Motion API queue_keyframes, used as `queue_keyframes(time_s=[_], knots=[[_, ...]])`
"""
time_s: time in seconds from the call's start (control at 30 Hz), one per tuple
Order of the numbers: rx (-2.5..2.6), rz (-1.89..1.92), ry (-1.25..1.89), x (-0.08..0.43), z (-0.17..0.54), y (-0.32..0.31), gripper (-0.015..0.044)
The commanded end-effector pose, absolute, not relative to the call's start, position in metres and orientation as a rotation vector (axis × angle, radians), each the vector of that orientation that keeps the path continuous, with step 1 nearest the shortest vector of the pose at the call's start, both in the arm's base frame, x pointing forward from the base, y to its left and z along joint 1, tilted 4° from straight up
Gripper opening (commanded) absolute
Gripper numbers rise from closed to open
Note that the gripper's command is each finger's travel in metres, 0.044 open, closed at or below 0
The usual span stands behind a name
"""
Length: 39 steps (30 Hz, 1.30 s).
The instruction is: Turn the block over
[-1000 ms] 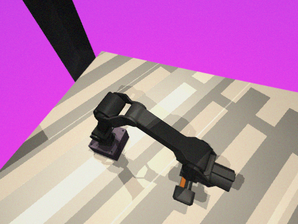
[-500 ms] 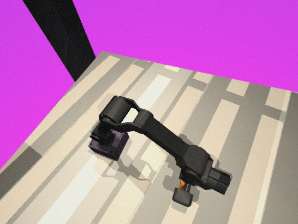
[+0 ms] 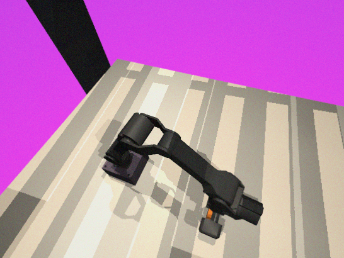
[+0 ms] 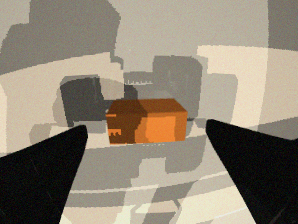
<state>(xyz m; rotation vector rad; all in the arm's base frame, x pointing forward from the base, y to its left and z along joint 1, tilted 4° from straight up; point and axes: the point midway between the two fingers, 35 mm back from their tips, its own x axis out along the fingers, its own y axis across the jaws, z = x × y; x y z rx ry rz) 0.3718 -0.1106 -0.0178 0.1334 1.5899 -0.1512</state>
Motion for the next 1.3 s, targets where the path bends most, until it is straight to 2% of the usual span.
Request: queue_keyframes(time_s=[0.0, 0.27, 0.47, 1.17, 1.27], knots=[[0.132, -0.154, 1.603, 0.369, -0.029, -0.111, 0.0440], [0.132, -0.154, 1.603, 0.368, -0.039, -0.111, 0.0440], [0.132, -0.154, 1.603, 0.368, -0.039, -0.111, 0.0282], [0.132, -0.154, 1.603, 0.368, -0.039, -0.111, 0.0143], [0.132, -0.154, 1.603, 0.369, -0.028, -0.111, 0.0064]])
